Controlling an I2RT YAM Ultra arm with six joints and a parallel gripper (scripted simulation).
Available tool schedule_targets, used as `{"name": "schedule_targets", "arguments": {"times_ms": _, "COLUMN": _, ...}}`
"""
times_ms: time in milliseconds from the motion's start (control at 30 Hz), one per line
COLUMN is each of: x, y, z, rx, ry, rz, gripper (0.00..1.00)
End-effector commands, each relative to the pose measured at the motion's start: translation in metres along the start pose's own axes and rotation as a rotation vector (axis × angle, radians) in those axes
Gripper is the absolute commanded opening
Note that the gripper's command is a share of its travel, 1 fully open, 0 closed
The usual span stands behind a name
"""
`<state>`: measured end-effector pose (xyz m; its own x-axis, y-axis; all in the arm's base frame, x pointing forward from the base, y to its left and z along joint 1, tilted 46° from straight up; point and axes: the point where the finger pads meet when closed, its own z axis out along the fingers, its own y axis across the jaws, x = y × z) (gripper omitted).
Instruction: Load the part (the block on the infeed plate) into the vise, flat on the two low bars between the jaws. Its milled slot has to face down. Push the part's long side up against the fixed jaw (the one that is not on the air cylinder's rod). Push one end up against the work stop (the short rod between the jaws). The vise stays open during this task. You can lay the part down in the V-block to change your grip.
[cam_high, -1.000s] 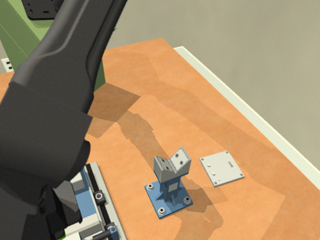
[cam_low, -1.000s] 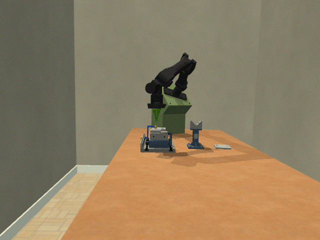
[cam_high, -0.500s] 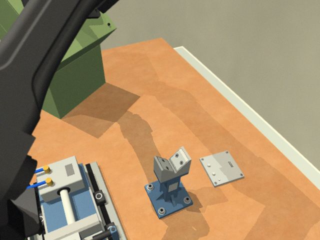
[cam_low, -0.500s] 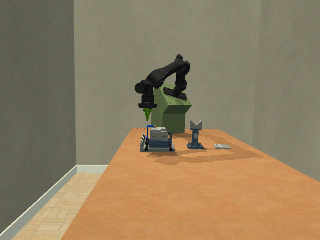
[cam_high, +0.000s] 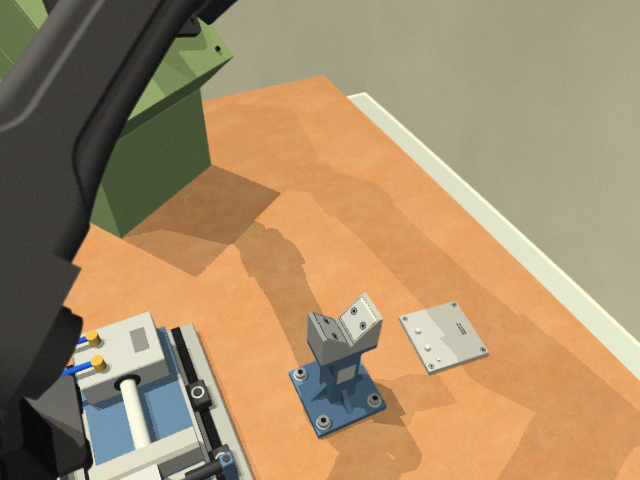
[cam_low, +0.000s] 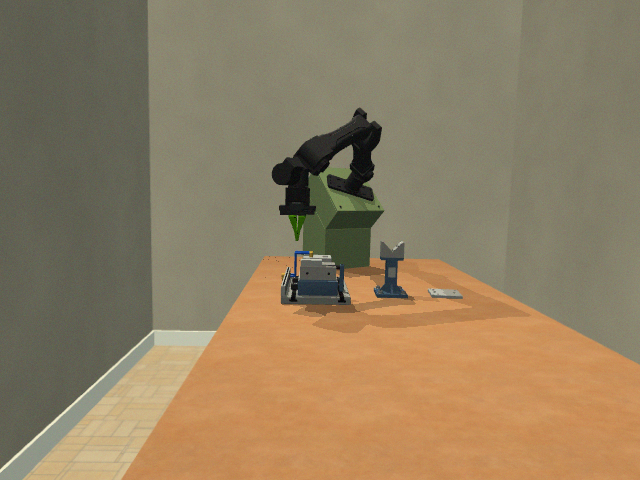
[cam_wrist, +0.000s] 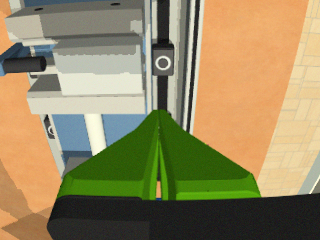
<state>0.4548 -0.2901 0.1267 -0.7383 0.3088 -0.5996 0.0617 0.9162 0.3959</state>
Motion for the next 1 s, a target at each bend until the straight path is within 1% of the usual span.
{"name": "schedule_targets", "arguments": {"times_ms": 0, "x": -0.009, "y": -0.003, "z": -0.015, "rx": 0.01, "ry": -0.033, "rz": -0.012, "gripper": 0.0}}
{"name": "schedule_targets", "arguments": {"times_ms": 667, "x": -0.009, "y": -0.004, "z": -0.014, "rx": 0.01, "ry": -0.033, "rz": -0.012, "gripper": 0.0}}
{"name": "schedule_targets", "arguments": {"times_ms": 800, "x": -0.008, "y": -0.004, "z": -0.009, "rx": 0.008, "ry": -0.032, "rz": -0.012, "gripper": 0.0}}
{"name": "schedule_targets", "arguments": {"times_ms": 967, "x": -0.003, "y": -0.004, "z": 0.003, "rx": -0.003, "ry": -0.016, "rz": 0.002, "gripper": 0.0}}
